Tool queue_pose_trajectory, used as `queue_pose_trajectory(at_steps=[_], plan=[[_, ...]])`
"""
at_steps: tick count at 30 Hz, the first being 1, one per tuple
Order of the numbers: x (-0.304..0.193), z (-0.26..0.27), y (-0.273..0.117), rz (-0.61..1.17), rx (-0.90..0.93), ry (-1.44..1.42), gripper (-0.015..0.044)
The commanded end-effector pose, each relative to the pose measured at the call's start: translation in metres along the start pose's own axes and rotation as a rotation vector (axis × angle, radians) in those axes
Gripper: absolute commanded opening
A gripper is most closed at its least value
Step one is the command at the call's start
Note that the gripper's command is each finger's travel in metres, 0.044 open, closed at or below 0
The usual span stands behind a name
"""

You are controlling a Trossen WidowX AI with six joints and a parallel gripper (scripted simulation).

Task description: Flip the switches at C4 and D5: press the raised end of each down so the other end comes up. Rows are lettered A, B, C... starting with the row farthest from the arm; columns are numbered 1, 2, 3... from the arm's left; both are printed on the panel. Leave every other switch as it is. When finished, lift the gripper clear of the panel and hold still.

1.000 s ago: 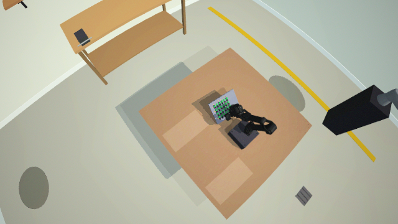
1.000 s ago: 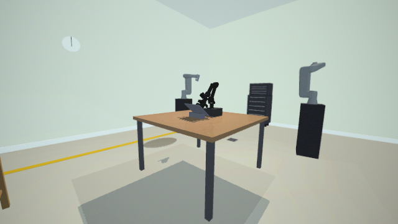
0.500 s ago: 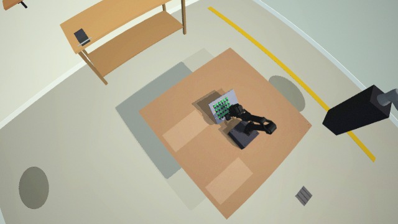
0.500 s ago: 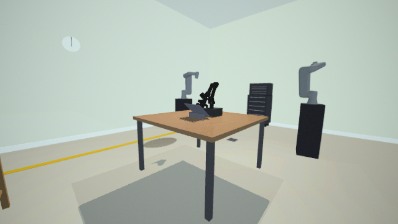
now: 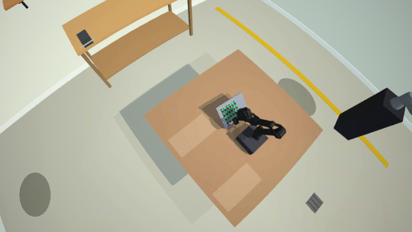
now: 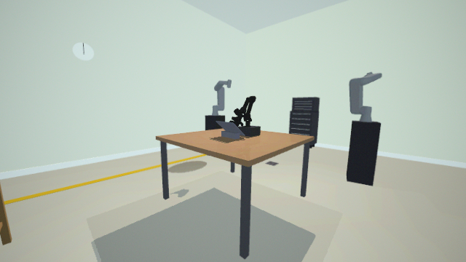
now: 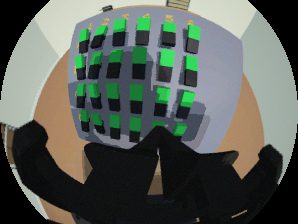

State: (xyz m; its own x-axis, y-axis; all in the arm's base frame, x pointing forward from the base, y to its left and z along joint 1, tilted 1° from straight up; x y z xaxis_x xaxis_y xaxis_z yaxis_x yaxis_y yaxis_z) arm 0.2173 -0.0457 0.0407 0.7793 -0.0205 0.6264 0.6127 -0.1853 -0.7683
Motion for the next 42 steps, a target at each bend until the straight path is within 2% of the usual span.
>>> queue_pose_trajectory(at_steps=[1, 30, 42], plan=[[0.0, 0.001, 0.001, -0.001, 0.005, -0.005, 0.0], [0.0, 0.001, 0.005, -0.001, 0.005, -0.005, 0.0], [-0.002, 0.001, -0.057, -0.023, 0.001, -0.005, 0.0]])
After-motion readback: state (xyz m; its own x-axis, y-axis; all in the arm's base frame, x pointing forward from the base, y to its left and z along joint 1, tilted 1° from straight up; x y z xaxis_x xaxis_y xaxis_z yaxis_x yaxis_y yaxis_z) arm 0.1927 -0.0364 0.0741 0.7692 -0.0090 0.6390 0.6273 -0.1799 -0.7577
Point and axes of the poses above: the point midway between the two fingers, 35 mm back from their tips, its own y axis out along the fingers, its own z axis across the jaws, x = y × z, the point moved 3 cm from there along -y, back along the fingers, and after that the axes turned 11 degrees about -y, right-handed, at the moved point
